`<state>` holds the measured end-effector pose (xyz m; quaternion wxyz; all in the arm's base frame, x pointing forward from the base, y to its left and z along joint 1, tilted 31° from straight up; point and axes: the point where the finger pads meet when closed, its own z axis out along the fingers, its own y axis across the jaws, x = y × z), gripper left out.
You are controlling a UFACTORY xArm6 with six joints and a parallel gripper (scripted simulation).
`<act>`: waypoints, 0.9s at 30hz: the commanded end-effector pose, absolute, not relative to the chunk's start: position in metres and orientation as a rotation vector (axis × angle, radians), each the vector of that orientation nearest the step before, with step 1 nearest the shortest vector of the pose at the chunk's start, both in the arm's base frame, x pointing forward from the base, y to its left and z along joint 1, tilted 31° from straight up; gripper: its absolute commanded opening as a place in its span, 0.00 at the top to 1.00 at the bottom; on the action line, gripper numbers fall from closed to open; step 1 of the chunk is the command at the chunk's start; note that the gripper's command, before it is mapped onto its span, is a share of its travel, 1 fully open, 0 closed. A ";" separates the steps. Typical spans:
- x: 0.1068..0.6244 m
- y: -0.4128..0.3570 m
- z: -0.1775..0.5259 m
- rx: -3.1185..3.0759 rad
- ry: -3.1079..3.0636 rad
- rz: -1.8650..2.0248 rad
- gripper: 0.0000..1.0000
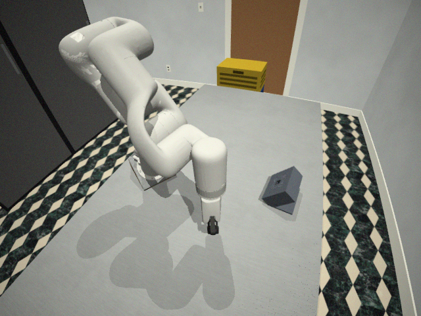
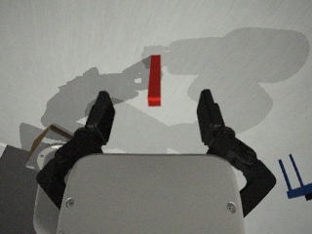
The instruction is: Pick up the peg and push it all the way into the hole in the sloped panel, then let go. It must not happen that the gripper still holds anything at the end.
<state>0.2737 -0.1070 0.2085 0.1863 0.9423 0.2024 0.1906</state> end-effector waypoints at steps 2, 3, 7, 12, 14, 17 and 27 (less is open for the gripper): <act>0.277 -0.109 0.205 2.652 0.570 0.540 0.00; 0.277 -0.109 0.204 2.652 0.570 0.540 0.00; 0.279 -0.110 0.201 2.652 0.570 0.540 0.00; 0.280 -0.111 0.198 2.652 0.570 0.540 0.00; 0.279 -0.110 0.199 2.653 0.570 0.538 0.08; 0.279 -0.110 0.199 2.653 0.570 0.538 0.30; 0.279 -0.110 0.199 2.653 0.570 0.538 1.00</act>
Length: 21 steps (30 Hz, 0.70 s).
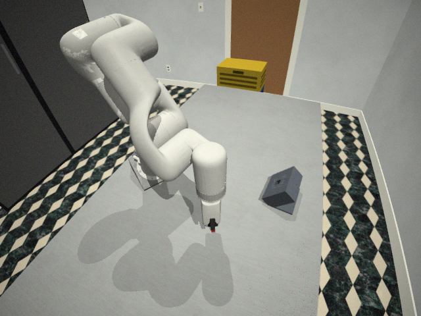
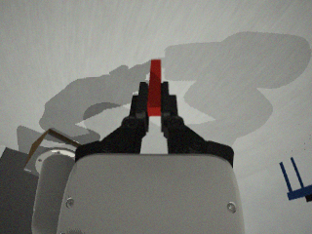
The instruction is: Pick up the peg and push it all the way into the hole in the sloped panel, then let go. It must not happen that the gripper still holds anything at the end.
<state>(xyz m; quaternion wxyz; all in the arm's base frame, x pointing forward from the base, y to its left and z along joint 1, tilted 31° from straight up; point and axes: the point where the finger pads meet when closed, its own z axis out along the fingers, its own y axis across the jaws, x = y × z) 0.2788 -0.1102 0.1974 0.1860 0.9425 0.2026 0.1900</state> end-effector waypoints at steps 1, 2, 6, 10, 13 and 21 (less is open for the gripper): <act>0.279 -0.110 0.199 2.653 0.570 0.538 1.00; 0.279 -0.110 0.199 2.653 0.570 0.538 1.00; 0.276 -0.108 0.206 2.652 0.570 0.539 1.00; 0.268 -0.103 0.223 2.652 0.570 0.539 1.00; 0.260 -0.098 0.239 2.652 0.570 0.540 1.00; 0.250 -0.092 0.258 2.652 0.570 0.540 1.00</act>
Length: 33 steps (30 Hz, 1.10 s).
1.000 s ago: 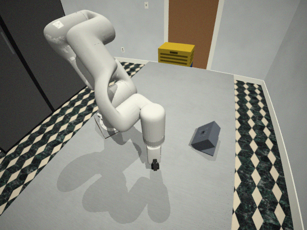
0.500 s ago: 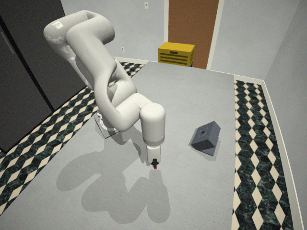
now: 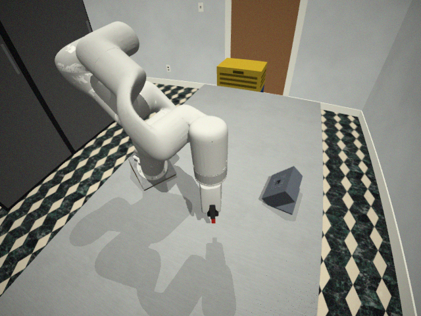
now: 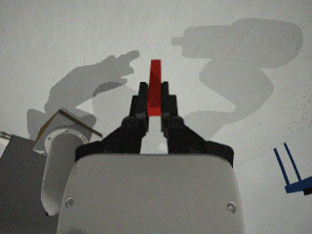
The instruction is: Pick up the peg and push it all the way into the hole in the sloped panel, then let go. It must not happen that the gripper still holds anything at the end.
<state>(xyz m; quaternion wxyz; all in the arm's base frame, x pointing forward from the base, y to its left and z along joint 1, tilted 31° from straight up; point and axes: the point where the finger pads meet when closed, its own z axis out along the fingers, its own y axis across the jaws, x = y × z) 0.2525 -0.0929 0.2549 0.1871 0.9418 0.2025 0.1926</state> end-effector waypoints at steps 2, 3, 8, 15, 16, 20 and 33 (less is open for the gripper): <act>0.249 -0.091 0.262 2.652 0.570 0.540 1.00; 0.248 -0.090 0.263 2.652 0.570 0.540 1.00; 0.250 -0.088 0.254 2.633 0.636 0.500 1.00; 0.251 -0.083 0.246 2.594 0.750 0.429 1.00; 0.251 -0.083 0.246 2.594 0.750 0.429 1.00; 0.251 -0.079 0.241 2.563 0.824 0.382 1.00; 0.251 -0.070 0.228 2.459 1.020 0.260 1.00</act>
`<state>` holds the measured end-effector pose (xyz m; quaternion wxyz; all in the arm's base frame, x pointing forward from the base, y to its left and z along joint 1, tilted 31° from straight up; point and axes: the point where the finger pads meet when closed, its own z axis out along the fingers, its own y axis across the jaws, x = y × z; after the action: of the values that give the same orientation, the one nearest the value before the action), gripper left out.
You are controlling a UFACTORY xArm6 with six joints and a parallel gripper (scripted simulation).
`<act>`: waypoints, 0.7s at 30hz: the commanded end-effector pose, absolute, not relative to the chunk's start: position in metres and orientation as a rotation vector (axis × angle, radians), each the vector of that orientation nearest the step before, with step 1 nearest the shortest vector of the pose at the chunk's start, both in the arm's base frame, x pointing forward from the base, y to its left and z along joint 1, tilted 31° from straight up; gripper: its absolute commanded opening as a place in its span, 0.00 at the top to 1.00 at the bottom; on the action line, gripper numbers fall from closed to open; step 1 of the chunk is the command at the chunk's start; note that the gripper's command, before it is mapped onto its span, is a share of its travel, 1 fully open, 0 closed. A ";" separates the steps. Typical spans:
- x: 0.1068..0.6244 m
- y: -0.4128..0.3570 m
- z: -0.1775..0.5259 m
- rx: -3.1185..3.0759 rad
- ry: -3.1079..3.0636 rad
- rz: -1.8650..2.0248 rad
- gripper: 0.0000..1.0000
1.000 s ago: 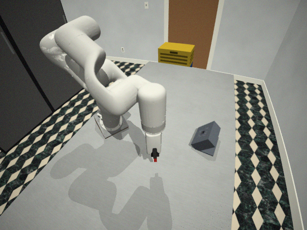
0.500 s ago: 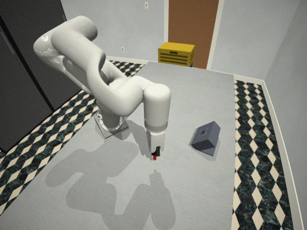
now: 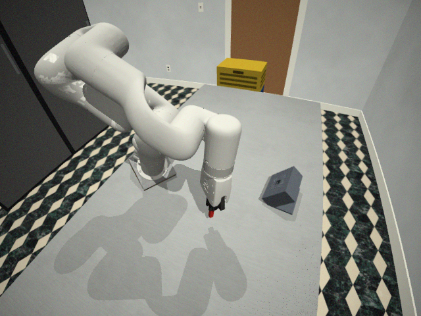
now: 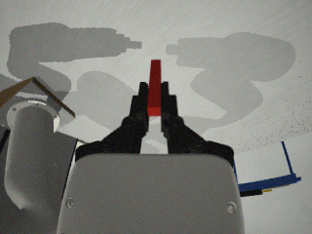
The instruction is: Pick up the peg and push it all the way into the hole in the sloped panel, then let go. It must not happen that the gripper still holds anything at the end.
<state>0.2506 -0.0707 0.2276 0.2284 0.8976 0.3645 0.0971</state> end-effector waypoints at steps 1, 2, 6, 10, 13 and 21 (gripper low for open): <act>0.251 -0.069 0.227 2.448 1.037 0.249 1.00; 0.251 -0.068 0.226 2.437 1.054 0.238 1.00; 0.252 -0.065 0.222 2.391 1.122 0.197 1.00; 0.252 -0.062 0.218 2.341 1.187 0.156 1.00; 0.252 -0.060 0.216 2.302 1.235 0.126 1.00; 0.253 -0.056 0.212 2.218 1.326 0.069 1.00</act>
<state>0.2524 -0.0578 0.2120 0.2686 0.8352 0.4788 0.0325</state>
